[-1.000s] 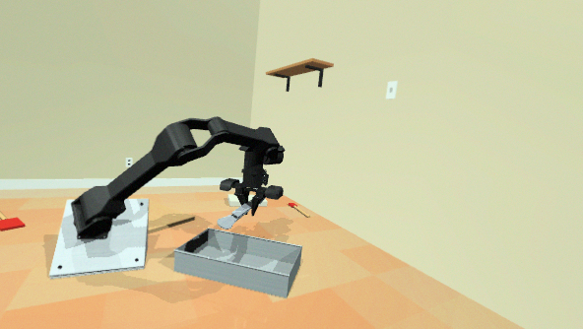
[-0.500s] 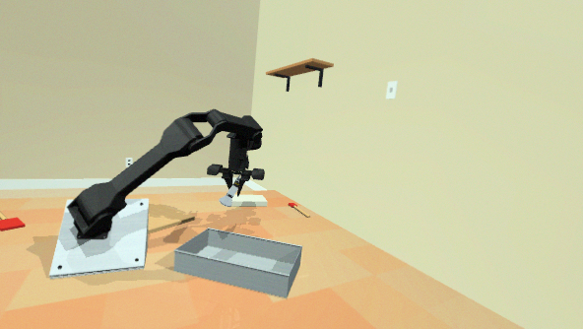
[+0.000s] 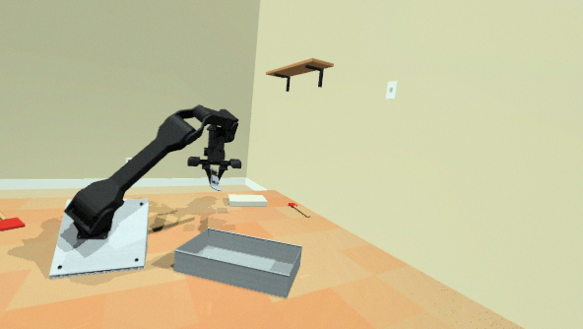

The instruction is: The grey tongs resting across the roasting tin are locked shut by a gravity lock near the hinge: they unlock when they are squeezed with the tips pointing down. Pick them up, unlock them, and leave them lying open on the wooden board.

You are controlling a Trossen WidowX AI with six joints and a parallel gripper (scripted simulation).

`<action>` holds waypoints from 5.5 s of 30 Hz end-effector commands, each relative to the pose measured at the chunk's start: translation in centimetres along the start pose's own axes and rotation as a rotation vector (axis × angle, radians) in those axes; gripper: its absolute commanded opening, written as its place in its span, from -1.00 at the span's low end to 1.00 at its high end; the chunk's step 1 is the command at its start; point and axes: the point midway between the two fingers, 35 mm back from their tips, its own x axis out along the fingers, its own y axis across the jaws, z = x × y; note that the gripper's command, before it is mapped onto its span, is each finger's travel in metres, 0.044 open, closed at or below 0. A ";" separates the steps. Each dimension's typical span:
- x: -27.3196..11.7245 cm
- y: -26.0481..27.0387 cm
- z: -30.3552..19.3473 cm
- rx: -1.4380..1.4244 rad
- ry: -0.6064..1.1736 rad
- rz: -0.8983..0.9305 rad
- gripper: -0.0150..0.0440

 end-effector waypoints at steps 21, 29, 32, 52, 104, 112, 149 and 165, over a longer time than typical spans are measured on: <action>-2.1 13.4 8.2 -0.378 -0.037 0.003 -1.00; -2.0 19.6 10.3 -0.539 -0.036 0.005 -1.00; -1.8 21.9 10.8 -0.598 -0.032 0.006 -1.00; -0.7 28.4 11.9 -0.755 -0.058 0.039 -1.00; -4.3 26.3 10.6 -0.654 -1.031 0.450 -1.00; -5.1 25.9 9.4 -0.655 -1.161 0.467 -1.00; -5.1 25.9 9.5 -0.655 -1.152 0.466 -1.00; -3.6 26.7 11.6 -0.660 -0.901 0.421 -1.00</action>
